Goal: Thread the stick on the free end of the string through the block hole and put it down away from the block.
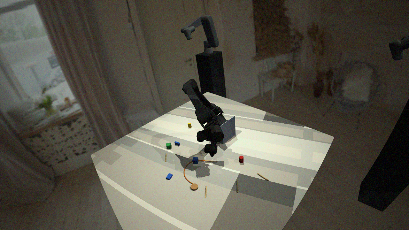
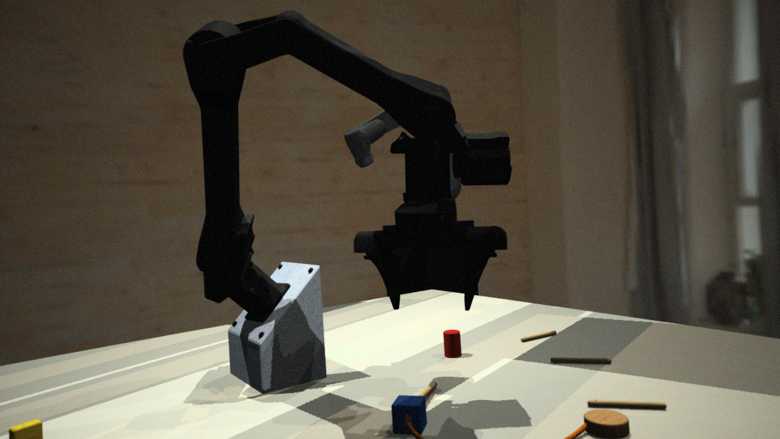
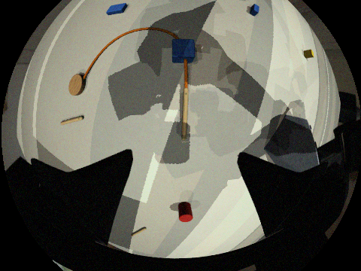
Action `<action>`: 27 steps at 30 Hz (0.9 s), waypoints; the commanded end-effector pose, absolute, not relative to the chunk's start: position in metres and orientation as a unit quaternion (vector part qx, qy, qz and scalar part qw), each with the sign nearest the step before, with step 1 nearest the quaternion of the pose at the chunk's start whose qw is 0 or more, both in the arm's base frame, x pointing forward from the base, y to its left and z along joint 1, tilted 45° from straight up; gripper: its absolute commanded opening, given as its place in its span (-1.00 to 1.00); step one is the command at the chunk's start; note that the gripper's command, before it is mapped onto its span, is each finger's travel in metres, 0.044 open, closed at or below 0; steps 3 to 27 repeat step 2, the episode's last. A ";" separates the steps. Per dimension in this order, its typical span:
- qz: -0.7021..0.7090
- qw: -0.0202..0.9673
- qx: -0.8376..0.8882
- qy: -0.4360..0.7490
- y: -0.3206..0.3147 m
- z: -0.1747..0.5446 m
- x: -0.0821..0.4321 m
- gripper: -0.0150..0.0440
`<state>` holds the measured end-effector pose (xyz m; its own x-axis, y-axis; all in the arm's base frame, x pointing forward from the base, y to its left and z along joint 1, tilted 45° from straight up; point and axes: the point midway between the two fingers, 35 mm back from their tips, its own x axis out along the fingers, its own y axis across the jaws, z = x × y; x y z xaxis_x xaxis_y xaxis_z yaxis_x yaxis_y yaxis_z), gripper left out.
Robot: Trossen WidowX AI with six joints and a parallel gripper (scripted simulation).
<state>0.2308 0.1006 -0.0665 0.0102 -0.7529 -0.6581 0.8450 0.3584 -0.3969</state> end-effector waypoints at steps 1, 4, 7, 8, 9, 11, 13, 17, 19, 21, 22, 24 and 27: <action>-0.564 0.709 0.055 0.421 0.101 -0.066 0.231 1.00; -0.564 0.709 0.055 0.421 0.101 -0.066 0.231 1.00; -0.564 0.709 0.055 0.421 0.101 -0.066 0.231 1.00; -0.564 0.709 0.055 0.421 0.101 -0.066 0.231 1.00; -0.564 0.709 0.055 0.421 0.101 -0.066 0.231 1.00; -0.564 0.709 0.055 0.421 0.101 -0.066 0.231 1.00; -0.564 0.709 0.055 0.421 0.101 -0.066 0.231 1.00; -0.564 0.709 0.055 0.421 0.101 -0.066 0.231 1.00; -0.564 0.709 0.055 0.421 0.101 -0.066 0.231 1.00; -0.564 0.709 0.055 0.421 0.101 -0.066 0.231 1.00; -0.564 0.709 0.055 0.421 0.101 -0.066 0.231 1.00; -0.564 0.709 0.055 0.421 0.101 -0.066 0.231 1.00; -0.564 0.709 0.055 0.421 0.101 -0.066 0.231 1.00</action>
